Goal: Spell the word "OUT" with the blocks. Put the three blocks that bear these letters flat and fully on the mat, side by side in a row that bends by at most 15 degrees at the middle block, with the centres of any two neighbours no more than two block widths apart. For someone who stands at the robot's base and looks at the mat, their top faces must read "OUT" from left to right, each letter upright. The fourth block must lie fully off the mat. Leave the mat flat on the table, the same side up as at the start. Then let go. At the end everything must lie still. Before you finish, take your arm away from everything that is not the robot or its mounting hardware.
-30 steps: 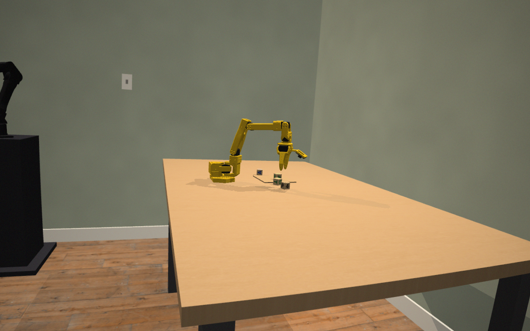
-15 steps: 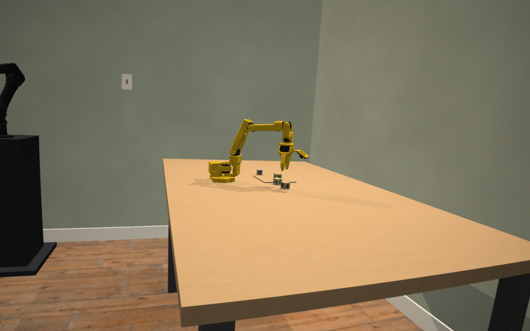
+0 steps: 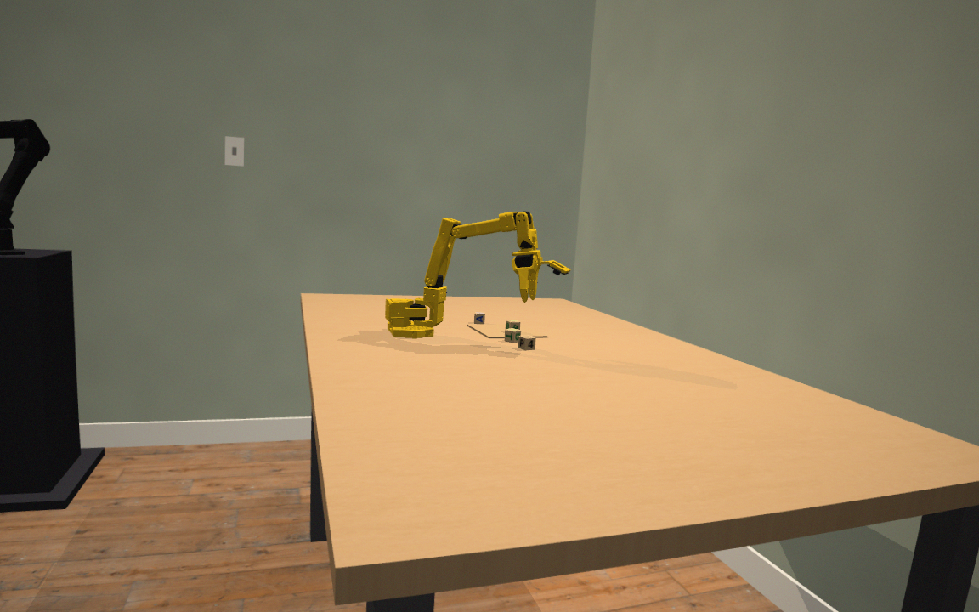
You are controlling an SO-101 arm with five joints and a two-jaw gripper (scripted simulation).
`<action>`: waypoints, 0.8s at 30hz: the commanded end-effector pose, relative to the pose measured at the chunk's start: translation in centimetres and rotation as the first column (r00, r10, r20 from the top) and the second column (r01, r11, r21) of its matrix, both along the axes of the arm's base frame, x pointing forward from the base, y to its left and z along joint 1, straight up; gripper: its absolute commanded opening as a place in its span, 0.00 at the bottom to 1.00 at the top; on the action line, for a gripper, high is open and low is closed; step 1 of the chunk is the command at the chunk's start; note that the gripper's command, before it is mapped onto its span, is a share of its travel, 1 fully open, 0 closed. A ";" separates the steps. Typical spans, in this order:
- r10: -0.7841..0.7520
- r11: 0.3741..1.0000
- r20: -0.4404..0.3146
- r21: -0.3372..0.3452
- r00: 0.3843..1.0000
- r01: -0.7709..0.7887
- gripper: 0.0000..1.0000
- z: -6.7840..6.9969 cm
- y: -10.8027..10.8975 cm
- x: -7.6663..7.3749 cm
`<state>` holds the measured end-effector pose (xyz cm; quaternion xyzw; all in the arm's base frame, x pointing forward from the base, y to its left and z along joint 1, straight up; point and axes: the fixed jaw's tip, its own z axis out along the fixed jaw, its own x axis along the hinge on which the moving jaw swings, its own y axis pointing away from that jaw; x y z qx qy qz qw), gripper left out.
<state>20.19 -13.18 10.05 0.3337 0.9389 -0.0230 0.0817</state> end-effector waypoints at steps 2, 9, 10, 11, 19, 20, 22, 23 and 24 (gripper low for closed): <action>0.007 0.993 0.164 -0.114 0.986 0.012 0.32 4.2 -0.3 0.2; 0.029 0.978 0.297 -0.207 0.955 0.035 0.32 7.7 0.1 -0.3; 0.033 0.975 0.312 -0.218 0.949 0.038 0.32 8.1 0.2 -0.4; 0.036 0.973 0.326 -0.227 0.945 0.041 0.32 8.5 0.3 -0.5; 0.044 0.967 0.358 -0.250 0.933 0.050 0.32 9.4 0.4 -0.8; 0.044 0.967 0.358 -0.250 0.933 0.050 0.32 9.4 0.4 -0.8; 0.046 0.967 0.357 -0.250 0.933 0.048 0.32 9.4 0.5 -0.8; 0.051 0.967 0.357 -0.250 0.933 0.043 0.32 9.3 0.6 -0.7; 0.059 0.968 0.355 -0.250 0.933 0.034 0.32 9.3 0.7 -0.6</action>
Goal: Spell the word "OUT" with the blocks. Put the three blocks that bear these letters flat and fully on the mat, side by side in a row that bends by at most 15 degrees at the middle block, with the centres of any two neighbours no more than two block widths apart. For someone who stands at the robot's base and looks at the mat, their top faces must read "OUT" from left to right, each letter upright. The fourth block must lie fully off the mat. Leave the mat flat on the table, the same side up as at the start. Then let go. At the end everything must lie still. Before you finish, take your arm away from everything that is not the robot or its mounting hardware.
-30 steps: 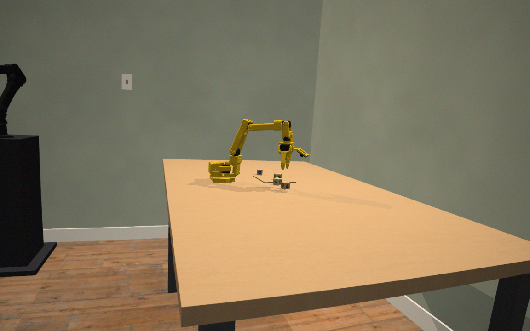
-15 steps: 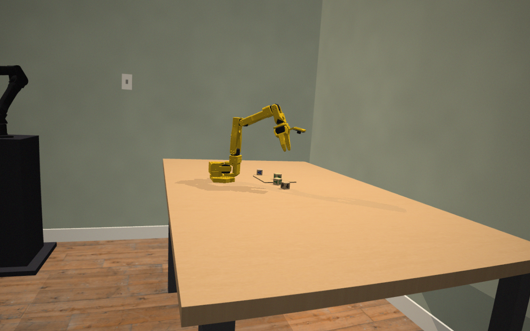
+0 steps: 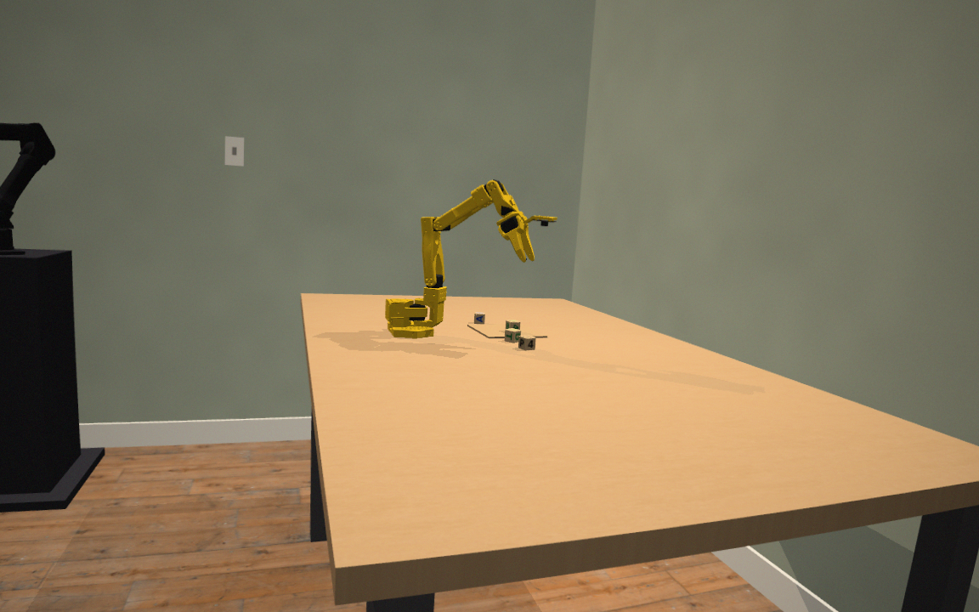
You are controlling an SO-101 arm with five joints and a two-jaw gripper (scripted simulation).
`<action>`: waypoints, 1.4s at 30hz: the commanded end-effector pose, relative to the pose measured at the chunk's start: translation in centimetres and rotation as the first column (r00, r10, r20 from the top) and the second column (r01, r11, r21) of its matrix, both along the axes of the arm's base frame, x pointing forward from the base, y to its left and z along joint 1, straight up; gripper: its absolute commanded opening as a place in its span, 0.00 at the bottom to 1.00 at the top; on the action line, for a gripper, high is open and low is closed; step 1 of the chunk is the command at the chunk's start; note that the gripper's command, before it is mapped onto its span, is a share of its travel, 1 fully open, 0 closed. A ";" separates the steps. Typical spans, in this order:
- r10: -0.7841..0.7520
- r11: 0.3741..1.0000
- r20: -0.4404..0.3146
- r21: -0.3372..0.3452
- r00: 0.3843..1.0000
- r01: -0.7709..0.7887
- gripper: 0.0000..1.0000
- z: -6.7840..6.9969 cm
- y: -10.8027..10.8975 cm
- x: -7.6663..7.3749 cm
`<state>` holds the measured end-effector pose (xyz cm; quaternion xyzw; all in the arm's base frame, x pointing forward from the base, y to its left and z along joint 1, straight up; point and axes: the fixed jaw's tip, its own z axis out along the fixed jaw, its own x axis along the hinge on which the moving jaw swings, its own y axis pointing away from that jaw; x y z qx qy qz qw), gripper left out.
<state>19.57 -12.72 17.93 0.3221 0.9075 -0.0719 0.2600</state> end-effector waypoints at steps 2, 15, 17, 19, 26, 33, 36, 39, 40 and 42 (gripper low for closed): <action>0.044 0.998 0.053 -0.043 0.998 -0.042 0.32 1.3 0.8 0.3; 0.481 0.875 -0.029 -0.038 0.876 -0.482 0.32 -1.0 9.3 2.6; 0.561 0.826 -0.046 -0.036 0.827 -0.562 0.32 -1.5 11.1 2.7; 0.625 0.778 -0.059 -0.033 0.778 -0.627 0.32 -1.9 12.6 2.6; 0.720 0.689 -0.082 -0.029 0.689 -0.724 0.32 -2.6 15.0 2.2; 0.722 0.688 -0.085 -0.026 0.687 -0.726 0.32 -2.7 15.0 2.2; 0.721 0.688 -0.103 -0.009 0.685 -0.726 0.32 -3.2 15.1 2.2; 0.721 0.688 -0.142 0.026 0.678 -0.726 0.32 -4.2 15.1 2.4; 0.721 0.688 -0.159 0.042 0.675 -0.725 0.32 -4.6 15.1 2.4; 0.720 0.688 -0.198 0.078 0.665 -0.722 0.32 -5.7 15.1 2.4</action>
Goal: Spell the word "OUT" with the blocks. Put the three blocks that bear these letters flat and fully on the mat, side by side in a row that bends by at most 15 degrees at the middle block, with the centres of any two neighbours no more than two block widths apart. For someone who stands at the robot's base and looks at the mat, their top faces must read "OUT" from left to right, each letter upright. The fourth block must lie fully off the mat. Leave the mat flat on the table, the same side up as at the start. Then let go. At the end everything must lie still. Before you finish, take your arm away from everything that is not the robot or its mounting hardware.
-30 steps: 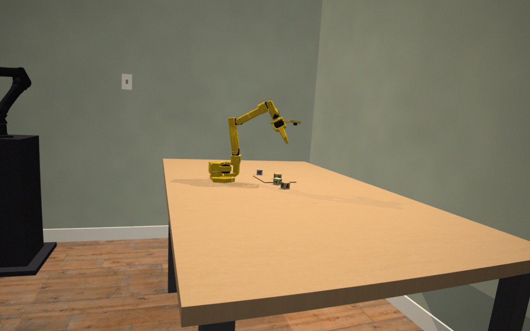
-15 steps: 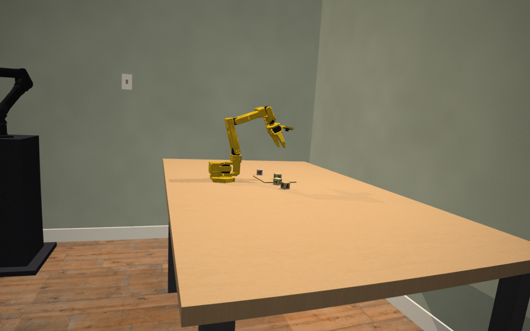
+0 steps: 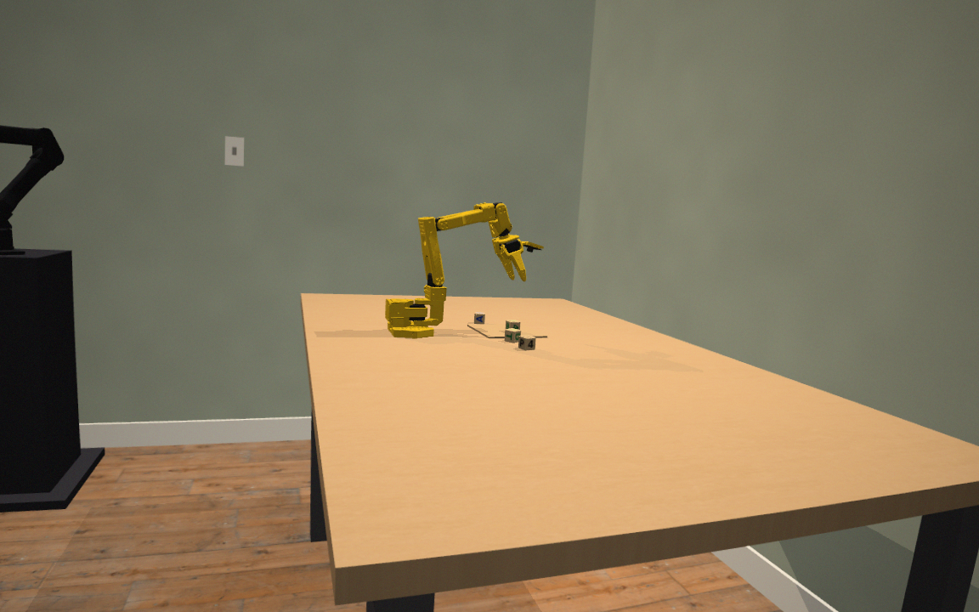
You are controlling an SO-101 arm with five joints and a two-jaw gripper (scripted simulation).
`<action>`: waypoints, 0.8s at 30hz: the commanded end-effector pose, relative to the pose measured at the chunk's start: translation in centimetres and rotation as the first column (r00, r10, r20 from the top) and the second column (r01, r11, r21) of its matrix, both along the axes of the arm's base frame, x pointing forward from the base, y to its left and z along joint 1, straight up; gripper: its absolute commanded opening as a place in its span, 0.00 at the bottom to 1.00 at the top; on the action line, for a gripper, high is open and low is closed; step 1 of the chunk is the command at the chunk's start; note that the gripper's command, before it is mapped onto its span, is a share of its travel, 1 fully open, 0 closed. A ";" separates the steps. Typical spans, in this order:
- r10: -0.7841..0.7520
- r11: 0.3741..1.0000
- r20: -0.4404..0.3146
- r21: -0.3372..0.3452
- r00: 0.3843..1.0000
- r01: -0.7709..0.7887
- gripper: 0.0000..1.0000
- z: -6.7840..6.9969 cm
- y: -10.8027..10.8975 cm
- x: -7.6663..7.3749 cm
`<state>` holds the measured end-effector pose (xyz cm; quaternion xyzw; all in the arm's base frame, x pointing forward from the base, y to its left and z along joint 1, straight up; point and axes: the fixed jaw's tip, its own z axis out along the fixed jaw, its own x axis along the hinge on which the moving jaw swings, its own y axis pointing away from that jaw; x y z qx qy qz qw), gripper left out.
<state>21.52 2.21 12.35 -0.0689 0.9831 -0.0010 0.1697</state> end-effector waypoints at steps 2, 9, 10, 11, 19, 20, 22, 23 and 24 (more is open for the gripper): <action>0.008 1.000 -0.060 -0.004 0.998 -0.009 0.32 -1.2 0.1 0.5; 0.007 1.000 -0.208 -0.013 0.978 -0.010 0.32 -4.1 0.1 0.2; 0.007 1.000 -0.233 -0.015 0.972 -0.010 0.32 -4.5 0.1 0.1; 0.006 1.000 -0.256 -0.017 0.967 -0.011 0.32 -5.0 0.1 0.0; 0.004 1.000 -0.334 -0.021 0.943 -0.012 0.32 -6.5 0.1 -0.5; 0.004 1.000 -0.334 -0.021 0.943 -0.012 0.32 -6.5 0.1 -0.5; 0.004 1.000 -0.334 -0.021 0.943 -0.012 0.32 -6.5 0.1 -0.5; 0.004 1.000 -0.334 -0.021 0.943 -0.012 0.32 -6.5 0.1 -0.5; 0.004 1.000 -0.334 -0.021 0.943 -0.012 0.32 -6.5 0.1 -0.5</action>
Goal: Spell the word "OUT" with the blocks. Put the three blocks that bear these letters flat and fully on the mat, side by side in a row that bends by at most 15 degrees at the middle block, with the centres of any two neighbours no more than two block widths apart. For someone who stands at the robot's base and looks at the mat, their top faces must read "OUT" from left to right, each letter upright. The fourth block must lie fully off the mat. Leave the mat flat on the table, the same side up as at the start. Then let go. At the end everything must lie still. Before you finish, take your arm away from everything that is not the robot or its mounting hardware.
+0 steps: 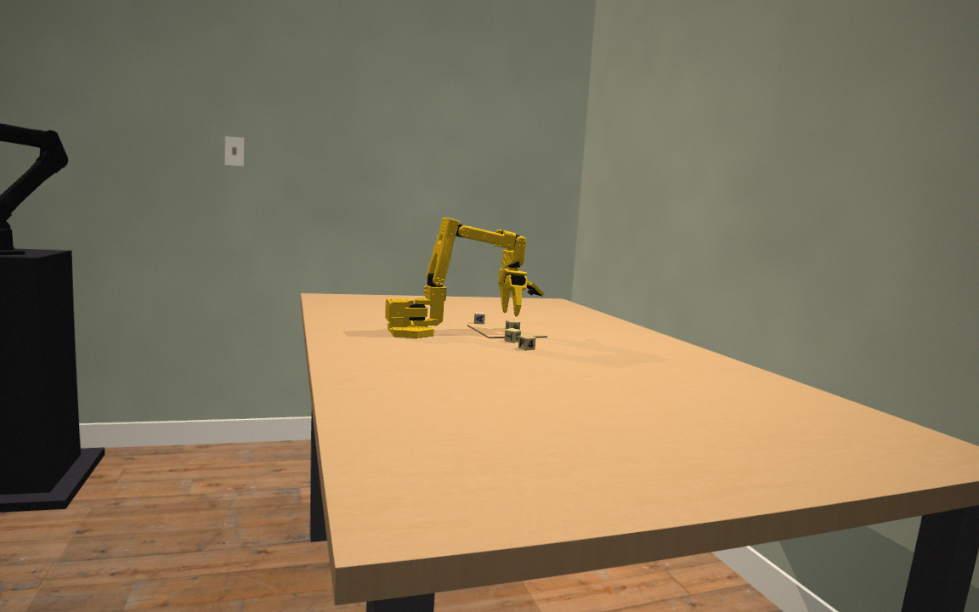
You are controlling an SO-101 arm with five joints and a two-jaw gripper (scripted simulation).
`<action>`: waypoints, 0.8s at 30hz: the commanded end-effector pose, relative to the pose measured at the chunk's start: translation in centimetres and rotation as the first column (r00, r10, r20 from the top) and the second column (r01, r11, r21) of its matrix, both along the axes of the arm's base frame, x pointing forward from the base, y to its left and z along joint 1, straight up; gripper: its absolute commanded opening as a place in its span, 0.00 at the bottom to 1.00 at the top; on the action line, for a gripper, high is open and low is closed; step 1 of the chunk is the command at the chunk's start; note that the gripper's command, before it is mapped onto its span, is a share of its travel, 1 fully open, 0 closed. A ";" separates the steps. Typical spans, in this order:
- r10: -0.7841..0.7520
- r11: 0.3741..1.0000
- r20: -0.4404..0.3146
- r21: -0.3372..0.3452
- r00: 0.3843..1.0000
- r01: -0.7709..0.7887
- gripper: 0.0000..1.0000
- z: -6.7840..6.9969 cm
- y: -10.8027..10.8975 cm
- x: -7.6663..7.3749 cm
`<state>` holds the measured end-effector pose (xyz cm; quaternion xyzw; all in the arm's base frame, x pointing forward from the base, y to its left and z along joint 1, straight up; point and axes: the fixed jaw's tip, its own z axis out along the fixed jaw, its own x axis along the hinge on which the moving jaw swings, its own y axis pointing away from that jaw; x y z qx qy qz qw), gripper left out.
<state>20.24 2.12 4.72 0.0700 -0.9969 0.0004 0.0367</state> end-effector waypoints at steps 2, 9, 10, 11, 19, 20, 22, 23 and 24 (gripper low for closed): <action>0.008 1.000 0.073 0.006 0.997 -0.009 0.32 1.2 0.2 0.8; 0.008 1.000 0.073 0.006 0.997 -0.009 0.32 1.2 0.2 0.8; 0.008 1.000 0.073 0.006 0.997 -0.009 0.32 1.2 0.2 0.8; 0.008 1.000 0.073 0.006 0.997 -0.009 0.32 1.2 0.2 0.8; 0.016 1.000 0.145 0.010 0.989 -0.017 0.32 2.3 0.3 1.5; 0.016 1.000 0.145 0.010 0.989 -0.017 0.32 2.3 0.3 1.5; 0.016 1.000 0.145 0.010 0.989 -0.017 0.32 2.3 0.3 1.5; 0.016 1.000 0.145 0.010 0.989 -0.017 0.32 2.3 0.3 1.5; 0.016 1.000 0.145 0.010 0.989 -0.017 0.32 2.3 0.3 1.5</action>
